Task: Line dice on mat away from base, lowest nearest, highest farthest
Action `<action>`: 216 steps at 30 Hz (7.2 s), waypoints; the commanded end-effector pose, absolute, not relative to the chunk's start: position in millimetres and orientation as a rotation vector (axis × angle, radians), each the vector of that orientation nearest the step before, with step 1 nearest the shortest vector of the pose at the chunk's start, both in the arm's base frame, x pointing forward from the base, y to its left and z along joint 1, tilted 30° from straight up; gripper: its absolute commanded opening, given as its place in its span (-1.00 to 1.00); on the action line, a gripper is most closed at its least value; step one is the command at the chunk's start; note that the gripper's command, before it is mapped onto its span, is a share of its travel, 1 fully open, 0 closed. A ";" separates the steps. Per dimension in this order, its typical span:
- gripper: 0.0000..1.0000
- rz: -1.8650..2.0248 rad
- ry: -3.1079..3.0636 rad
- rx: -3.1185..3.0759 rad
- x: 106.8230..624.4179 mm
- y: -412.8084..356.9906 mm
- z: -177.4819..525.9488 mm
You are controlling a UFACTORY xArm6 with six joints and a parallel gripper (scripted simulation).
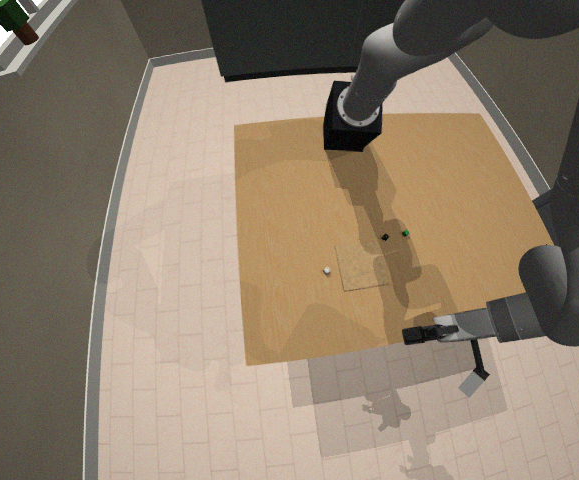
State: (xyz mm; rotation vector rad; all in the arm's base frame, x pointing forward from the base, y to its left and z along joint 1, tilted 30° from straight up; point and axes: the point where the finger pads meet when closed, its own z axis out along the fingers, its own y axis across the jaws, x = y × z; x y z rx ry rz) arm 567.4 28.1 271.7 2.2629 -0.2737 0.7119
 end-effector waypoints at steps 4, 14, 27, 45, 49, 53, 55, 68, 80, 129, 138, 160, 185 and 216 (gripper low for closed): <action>1.00 0.449 -0.259 2.413 524.8 -3.0 261.6; 1.00 0.178 -0.205 2.650 470.5 -19.0 248.7; 1.00 0.002 -0.079 2.986 416.9 -10.3 245.6; 1.00 0.226 -0.657 3.201 420.0 -26.8 219.2; 1.00 0.294 -0.875 3.180 423.9 -39.3 211.4; 1.00 0.357 -1.086 3.140 426.4 -53.0 204.5; 1.00 0.381 -1.164 3.120 426.9 -58.5 202.1; 1.00 0.576 -1.826 2.837 420.6 -114.1 182.7; 1.00 0.706 -2.247 2.519 402.5 -159.3 170.2; 1.00 0.733 -2.327 2.441 441.8 -169.9 90.7; 1.00 0.733 -2.327 2.441 453.5 -170.1 70.4; 1.00 0.733 -2.327 2.441 454.9 -170.1 68.1; 1.00 0.733 -2.327 2.441 454.8 -170.1 68.1; 1.00 0.733 -2.327 2.441 442.5 -136.8 58.5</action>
